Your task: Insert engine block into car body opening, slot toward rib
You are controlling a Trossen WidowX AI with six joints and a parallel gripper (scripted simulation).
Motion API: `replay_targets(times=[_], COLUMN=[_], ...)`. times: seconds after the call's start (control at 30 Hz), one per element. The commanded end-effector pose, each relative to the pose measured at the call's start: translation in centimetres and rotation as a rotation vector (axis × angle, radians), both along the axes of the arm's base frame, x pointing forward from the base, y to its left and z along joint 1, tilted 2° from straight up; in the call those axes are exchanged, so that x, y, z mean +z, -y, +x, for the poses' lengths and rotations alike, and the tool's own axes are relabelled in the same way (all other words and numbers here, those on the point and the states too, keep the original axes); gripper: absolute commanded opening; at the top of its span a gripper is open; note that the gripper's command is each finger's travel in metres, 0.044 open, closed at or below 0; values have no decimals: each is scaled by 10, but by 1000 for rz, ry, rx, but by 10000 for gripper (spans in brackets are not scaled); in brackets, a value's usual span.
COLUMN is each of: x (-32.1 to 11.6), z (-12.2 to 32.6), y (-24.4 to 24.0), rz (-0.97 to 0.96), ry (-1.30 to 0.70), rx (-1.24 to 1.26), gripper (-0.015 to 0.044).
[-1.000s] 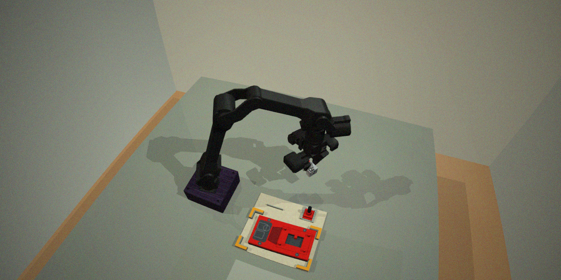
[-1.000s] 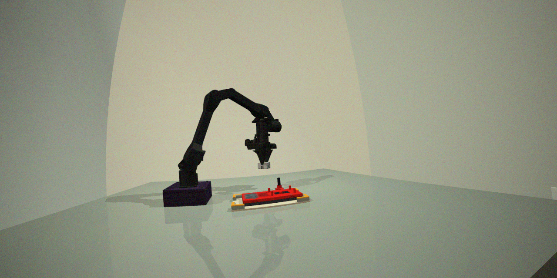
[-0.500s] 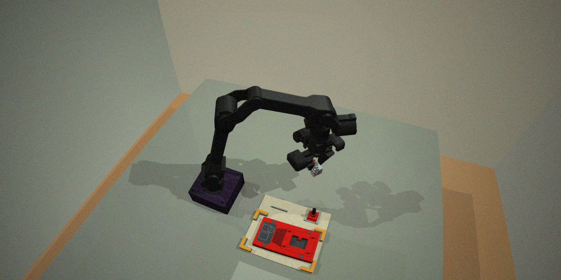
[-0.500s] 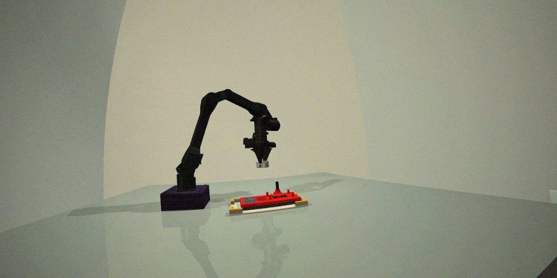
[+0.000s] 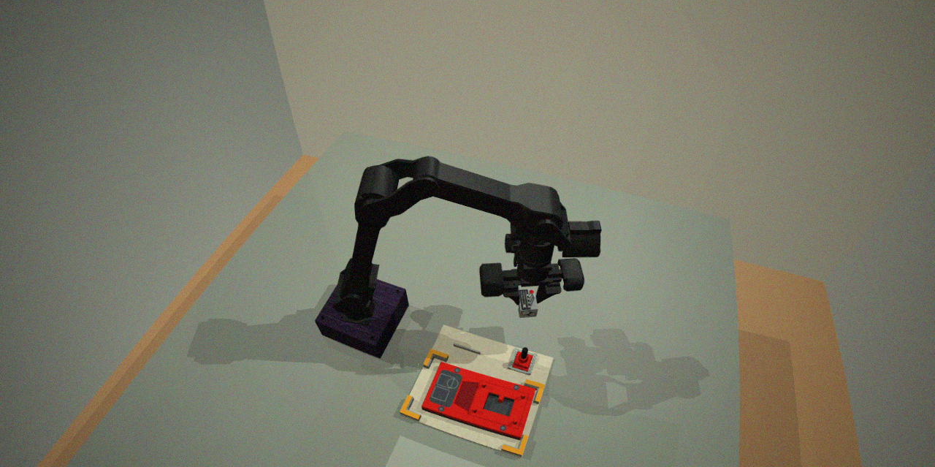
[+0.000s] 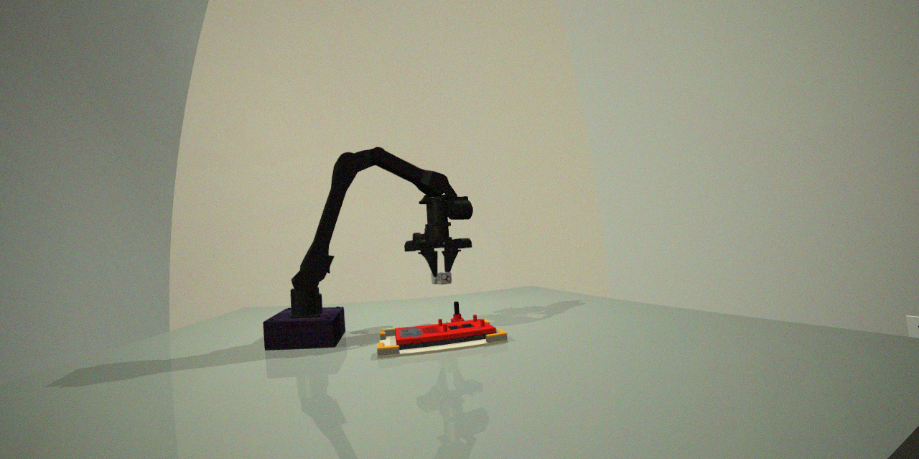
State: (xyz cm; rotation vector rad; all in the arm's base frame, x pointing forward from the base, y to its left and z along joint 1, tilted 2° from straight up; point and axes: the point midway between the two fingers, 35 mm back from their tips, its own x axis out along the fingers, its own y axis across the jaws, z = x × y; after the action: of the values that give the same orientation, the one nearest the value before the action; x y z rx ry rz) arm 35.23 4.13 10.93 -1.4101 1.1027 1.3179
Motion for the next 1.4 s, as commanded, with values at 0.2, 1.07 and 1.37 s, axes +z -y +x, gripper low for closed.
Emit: replay_targets(times=[0.2,1.07,1.37], x=[-7,-31,-39], z=[1,-6,-13], y=[31,113,141], rz=[10,37,47], ry=[10,46,60], rx=[-303,-1152,-1447], gripper=[0,0,0])
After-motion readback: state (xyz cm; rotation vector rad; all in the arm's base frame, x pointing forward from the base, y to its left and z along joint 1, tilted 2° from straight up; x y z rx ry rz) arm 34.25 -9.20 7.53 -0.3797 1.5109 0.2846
